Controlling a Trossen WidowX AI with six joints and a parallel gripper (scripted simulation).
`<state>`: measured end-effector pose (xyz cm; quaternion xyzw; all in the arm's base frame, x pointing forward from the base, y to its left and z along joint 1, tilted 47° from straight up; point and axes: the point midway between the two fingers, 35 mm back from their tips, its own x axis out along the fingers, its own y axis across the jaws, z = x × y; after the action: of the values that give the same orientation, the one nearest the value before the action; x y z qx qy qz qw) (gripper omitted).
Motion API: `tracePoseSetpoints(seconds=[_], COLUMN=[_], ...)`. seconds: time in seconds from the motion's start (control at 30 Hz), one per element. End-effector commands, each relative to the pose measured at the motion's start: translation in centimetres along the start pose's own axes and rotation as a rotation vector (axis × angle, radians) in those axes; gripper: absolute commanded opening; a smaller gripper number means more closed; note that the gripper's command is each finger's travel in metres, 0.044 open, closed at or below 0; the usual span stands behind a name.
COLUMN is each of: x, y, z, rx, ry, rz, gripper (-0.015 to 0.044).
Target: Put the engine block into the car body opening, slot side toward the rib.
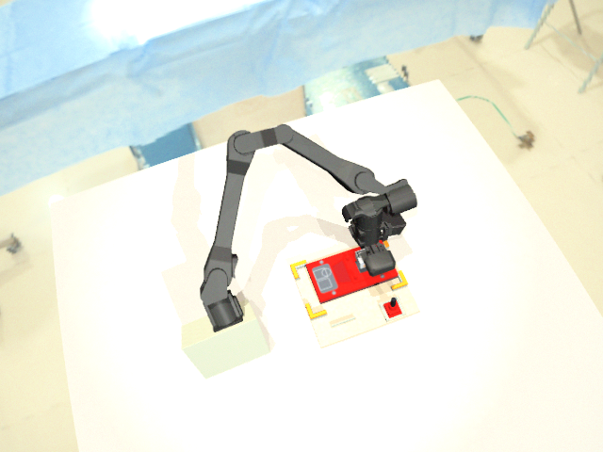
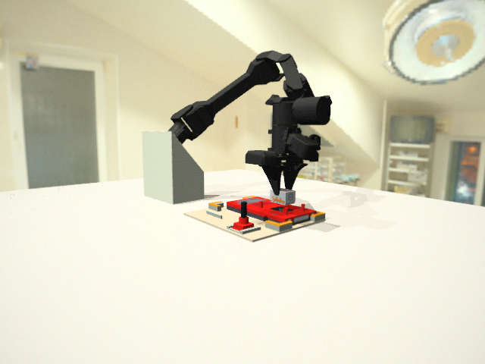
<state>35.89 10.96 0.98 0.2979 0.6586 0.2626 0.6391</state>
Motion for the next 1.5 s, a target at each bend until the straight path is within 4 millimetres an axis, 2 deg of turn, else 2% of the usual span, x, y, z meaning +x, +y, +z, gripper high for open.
tracePoseSetpoints(seconds=[0.0,1.47], x=[0.13,0.64], y=[0.00,0.01], z=[-0.02,-0.05], rx=[0.008,0.006], ry=[0.002,0.002], rz=[0.004,0.005], gripper=[0.0160,0.0160])
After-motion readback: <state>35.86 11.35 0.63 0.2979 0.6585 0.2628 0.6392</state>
